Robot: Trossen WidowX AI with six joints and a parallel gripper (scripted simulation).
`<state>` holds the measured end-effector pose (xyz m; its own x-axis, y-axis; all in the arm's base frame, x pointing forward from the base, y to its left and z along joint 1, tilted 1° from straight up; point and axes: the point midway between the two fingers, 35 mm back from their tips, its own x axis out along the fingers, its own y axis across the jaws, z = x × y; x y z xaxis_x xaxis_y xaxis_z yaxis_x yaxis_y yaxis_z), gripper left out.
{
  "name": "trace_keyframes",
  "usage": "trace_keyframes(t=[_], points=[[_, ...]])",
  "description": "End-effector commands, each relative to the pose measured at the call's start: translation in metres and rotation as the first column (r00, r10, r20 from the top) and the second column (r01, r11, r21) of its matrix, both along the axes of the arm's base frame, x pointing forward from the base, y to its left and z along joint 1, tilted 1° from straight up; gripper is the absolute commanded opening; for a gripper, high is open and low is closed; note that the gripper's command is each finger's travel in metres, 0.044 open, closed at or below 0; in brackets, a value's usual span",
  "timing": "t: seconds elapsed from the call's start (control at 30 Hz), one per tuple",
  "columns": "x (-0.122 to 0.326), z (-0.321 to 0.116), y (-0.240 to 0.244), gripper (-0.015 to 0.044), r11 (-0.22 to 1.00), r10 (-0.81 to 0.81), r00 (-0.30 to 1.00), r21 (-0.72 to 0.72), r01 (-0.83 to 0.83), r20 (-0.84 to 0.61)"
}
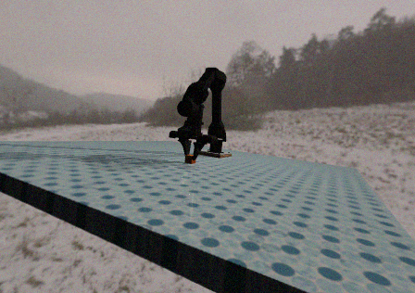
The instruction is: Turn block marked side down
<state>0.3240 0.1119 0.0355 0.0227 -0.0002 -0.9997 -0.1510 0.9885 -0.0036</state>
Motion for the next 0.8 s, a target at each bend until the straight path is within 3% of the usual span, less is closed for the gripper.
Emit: trace_keyframes(t=[0.0, 0.03, 0.4, 0.77], points=[[0.000, -0.001, 0.001, 0.0025, 1.000, 0.005, 1.000, 0.005, -0.005, -0.002], [0.000, 0.000, 0.001, 0.0000, 1.000, 0.005, 1.000, 0.005, -0.005, -0.002], [-0.001, 0.029, 0.001, 0.0000, 1.000, 0.006, 1.000, 0.005, -0.006, 0.001], [0.001, 0.023, 0.002, 0.0000, 1.000, 0.010, 0.986, 0.025, -0.014, 0.166]])
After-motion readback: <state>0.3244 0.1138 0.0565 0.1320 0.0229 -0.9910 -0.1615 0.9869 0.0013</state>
